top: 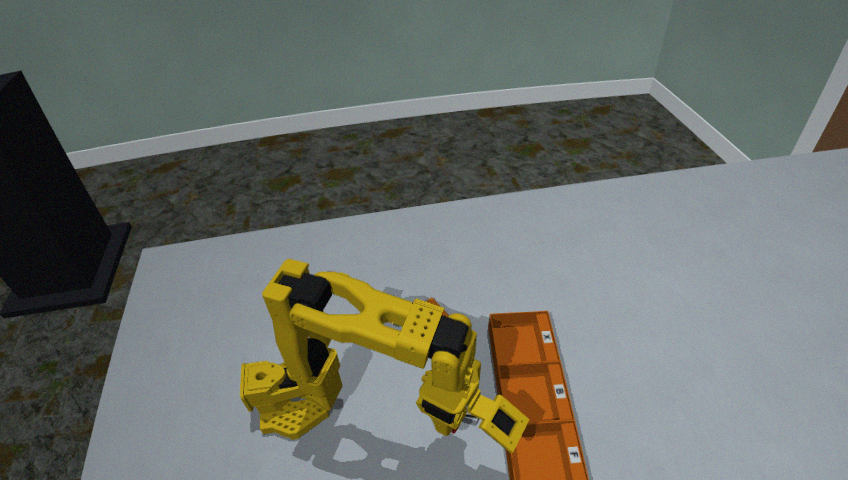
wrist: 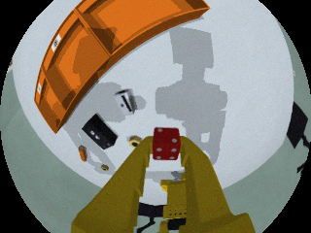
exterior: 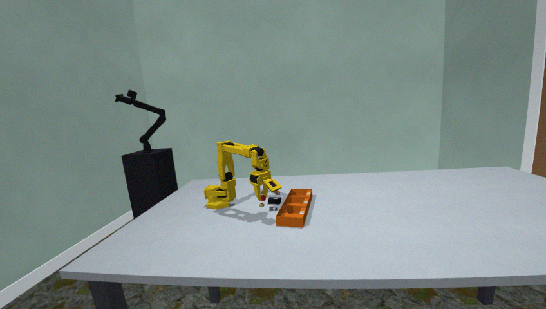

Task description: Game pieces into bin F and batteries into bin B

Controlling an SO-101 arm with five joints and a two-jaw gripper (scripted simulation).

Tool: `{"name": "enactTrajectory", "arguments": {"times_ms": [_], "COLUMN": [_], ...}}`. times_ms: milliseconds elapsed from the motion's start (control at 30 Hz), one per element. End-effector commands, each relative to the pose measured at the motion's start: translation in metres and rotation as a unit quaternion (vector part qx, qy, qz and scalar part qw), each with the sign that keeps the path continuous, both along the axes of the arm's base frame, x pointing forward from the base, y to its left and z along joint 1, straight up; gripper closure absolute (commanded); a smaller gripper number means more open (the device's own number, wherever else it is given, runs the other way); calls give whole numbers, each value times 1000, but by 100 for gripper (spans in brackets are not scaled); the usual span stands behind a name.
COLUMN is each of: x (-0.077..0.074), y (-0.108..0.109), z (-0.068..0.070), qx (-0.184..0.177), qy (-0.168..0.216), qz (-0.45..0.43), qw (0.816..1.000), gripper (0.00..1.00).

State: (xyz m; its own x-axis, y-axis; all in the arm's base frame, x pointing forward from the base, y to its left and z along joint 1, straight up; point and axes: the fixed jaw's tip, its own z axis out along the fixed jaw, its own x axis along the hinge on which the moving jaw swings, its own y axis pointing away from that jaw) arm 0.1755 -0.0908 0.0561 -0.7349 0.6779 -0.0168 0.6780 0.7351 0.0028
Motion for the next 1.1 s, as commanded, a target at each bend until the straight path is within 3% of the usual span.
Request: {"name": "enactTrajectory", "arguments": {"times_ms": [0, 600, 1067], "x": [8, 15, 32], "y": [-7, -11, -21], "z": [9, 11, 16], "qx": [-12, -17, -29], "qy": [-22, -29, -46], "qz": [4, 13, 34], "qw": [1000, 999, 998], "gripper": [100, 100, 100]}}
